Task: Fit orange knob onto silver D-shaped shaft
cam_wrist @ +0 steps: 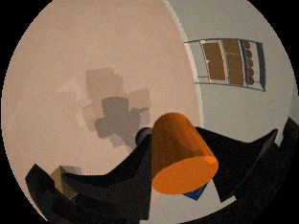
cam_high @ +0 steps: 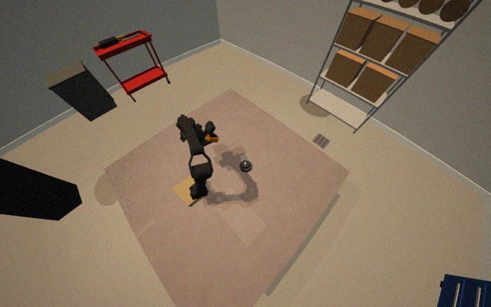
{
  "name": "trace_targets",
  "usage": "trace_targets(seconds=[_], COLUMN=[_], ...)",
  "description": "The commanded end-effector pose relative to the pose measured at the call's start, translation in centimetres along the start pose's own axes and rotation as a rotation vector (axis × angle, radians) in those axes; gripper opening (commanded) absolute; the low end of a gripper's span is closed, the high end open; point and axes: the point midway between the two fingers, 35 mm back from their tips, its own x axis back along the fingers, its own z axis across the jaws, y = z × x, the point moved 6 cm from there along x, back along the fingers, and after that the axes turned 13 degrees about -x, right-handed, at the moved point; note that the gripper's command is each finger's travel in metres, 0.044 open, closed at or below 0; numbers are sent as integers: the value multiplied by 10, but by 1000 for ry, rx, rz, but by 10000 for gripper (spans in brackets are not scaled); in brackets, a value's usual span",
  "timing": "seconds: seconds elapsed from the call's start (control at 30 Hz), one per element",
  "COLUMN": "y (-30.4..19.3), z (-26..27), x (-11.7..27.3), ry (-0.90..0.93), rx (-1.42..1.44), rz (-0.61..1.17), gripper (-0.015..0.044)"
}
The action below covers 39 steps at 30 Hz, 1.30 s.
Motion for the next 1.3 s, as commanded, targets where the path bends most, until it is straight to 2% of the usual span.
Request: trace_targets(seconds=[0.0,0.13,0.7,1.27], y=[-1,0,-3,-3], z=[-2,-3,8,7], x=[7,12,9,8], ry=[-90,-167,-287,-260], rx=[-10,-10,-10,-6], rz=[-27,-45,-72,-63], gripper=[0,0,0,0])
